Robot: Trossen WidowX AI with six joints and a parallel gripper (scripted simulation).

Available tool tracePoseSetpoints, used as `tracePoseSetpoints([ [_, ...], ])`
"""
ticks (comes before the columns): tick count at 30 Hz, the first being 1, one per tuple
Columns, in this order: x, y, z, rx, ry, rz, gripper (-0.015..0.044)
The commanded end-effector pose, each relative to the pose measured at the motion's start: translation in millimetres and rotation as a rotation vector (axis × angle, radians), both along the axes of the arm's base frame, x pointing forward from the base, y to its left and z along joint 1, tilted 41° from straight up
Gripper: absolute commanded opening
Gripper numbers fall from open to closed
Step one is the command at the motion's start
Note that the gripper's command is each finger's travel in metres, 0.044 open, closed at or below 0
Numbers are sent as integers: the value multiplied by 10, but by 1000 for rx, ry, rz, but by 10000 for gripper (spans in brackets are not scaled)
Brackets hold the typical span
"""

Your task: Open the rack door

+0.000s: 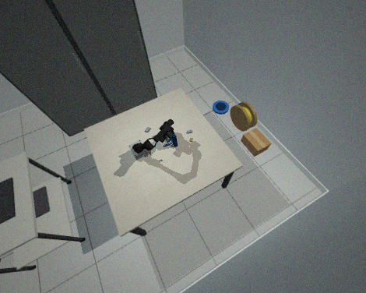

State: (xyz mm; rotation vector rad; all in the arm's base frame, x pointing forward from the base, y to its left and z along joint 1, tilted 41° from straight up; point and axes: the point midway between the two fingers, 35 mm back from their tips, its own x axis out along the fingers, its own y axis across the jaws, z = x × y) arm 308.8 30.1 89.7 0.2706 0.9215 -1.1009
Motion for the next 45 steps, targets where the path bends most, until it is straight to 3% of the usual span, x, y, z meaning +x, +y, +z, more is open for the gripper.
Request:
tracePoseSetpoints([
  [1, 2, -7, -7, 26, -113, -136, 10],
  [14, 2, -7, -7, 114, -521, -611, 10],
  [24, 2, -7, -7, 119, -542, -635, 10],
  [34, 2, -7, -7, 119, -542, -635, 272],
  [45, 2, -7, -7, 60, -271, -319, 282],
])
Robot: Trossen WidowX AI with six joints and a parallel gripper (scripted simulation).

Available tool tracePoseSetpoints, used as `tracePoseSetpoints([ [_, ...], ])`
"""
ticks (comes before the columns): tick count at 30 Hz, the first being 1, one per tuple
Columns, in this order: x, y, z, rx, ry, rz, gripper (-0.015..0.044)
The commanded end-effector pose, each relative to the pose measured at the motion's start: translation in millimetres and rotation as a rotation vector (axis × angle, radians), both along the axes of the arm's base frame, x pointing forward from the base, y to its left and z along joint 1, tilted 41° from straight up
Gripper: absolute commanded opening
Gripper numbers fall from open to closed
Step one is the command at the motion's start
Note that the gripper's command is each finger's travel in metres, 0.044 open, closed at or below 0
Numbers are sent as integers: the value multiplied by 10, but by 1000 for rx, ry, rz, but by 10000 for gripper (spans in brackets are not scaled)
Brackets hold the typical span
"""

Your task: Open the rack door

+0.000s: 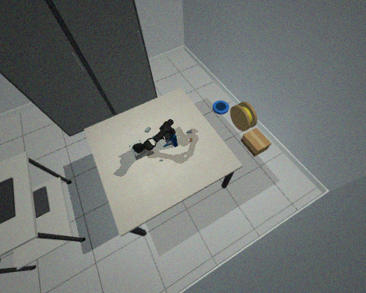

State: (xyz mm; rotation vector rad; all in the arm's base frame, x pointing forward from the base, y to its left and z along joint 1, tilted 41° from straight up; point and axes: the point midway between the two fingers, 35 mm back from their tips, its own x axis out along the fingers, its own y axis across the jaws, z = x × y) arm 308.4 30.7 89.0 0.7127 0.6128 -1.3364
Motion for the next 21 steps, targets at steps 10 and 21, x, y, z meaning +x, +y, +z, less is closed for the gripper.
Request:
tracePoseSetpoints([
  [10, 5, -13, 0, -86, 394, 459, 282],
  [21, 5, -13, 0, -162, 744, 870, 282],
])
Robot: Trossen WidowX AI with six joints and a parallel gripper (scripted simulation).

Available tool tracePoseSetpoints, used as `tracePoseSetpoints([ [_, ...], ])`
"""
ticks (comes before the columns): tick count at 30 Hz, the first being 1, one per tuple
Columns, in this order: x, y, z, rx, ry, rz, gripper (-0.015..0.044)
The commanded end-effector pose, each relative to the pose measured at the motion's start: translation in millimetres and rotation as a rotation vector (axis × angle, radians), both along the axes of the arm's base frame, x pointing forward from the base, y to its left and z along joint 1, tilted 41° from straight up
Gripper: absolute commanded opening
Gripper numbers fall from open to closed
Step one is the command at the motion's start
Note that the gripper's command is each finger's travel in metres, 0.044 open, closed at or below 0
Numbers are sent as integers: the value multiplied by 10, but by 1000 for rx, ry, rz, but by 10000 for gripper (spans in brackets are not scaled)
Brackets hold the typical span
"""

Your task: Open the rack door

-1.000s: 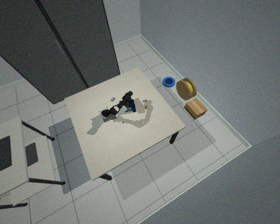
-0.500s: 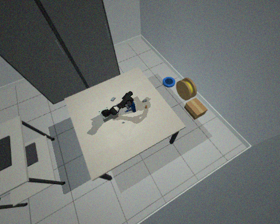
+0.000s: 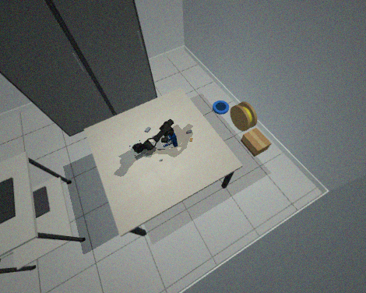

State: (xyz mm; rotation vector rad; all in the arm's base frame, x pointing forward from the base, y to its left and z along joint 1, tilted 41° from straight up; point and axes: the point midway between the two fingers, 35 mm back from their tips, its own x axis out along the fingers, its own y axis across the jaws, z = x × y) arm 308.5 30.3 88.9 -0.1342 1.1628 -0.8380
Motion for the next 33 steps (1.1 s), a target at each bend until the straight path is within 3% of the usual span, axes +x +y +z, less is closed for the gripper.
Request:
tracePoseSetpoints([
  [1, 4, -9, 1, -25, 111, 130, 282],
  [33, 3, -10, 1, -244, 1131, 1324, 282],
])
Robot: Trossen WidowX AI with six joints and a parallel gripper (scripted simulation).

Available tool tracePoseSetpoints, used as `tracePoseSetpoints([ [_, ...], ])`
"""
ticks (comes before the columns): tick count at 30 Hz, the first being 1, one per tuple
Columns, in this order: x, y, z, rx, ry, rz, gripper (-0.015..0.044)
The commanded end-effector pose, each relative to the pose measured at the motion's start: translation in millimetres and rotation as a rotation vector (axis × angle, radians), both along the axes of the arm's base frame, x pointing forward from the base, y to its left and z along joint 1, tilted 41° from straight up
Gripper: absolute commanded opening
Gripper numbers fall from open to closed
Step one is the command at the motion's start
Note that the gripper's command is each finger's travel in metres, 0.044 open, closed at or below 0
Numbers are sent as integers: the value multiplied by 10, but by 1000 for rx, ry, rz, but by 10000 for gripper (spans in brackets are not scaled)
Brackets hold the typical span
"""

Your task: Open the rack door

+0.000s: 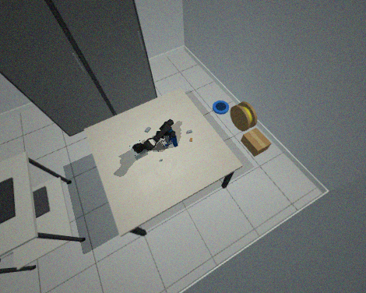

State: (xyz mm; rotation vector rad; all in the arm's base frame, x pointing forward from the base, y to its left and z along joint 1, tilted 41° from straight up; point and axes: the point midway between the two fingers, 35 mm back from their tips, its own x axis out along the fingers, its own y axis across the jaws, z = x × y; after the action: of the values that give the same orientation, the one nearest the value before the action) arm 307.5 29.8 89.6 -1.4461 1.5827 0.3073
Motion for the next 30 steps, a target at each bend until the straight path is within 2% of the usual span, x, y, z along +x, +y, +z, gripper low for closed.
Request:
tracePoseSetpoints([
  [1, 13, -4, -6, -24, 109, 132, 282],
  [12, 14, -4, -6, -94, 439, 517, 282],
  [17, 14, -4, -6, -95, 444, 523, 282],
  [30, 14, -4, -6, -95, 444, 523, 195],
])
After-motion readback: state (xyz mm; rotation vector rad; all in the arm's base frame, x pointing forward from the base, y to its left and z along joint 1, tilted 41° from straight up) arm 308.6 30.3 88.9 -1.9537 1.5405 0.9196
